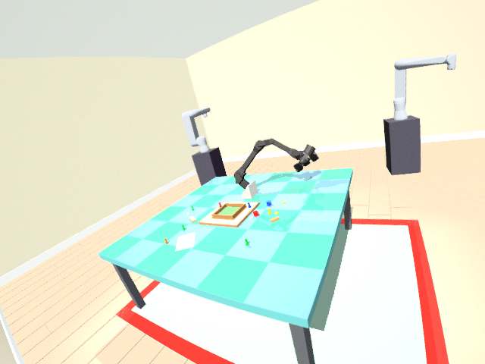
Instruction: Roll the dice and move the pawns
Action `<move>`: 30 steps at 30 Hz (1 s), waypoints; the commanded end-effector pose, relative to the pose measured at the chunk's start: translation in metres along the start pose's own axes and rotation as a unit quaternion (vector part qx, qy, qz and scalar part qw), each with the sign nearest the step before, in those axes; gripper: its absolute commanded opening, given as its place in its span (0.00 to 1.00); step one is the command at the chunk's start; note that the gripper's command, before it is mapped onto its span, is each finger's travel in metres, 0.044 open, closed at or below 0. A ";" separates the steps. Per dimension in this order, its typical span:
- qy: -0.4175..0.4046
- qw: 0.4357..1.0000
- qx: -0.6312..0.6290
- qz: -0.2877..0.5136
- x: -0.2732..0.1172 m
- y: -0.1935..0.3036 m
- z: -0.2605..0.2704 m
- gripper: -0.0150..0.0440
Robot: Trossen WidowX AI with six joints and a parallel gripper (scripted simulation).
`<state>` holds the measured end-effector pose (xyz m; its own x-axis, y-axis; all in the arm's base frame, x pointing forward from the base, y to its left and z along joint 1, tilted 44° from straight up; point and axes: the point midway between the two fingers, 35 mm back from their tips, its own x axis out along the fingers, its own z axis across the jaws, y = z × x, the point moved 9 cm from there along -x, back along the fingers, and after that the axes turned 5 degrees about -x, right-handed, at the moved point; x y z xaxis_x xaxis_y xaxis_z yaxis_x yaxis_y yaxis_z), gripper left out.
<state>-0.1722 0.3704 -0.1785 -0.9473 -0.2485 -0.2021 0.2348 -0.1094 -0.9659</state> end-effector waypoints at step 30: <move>0.480 0.196 0.853 0.062 -0.330 0.022 0.123 0.72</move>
<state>0.1321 0.3574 -0.1265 -0.4147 -0.0621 -0.9078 -0.5496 -0.7781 0.3043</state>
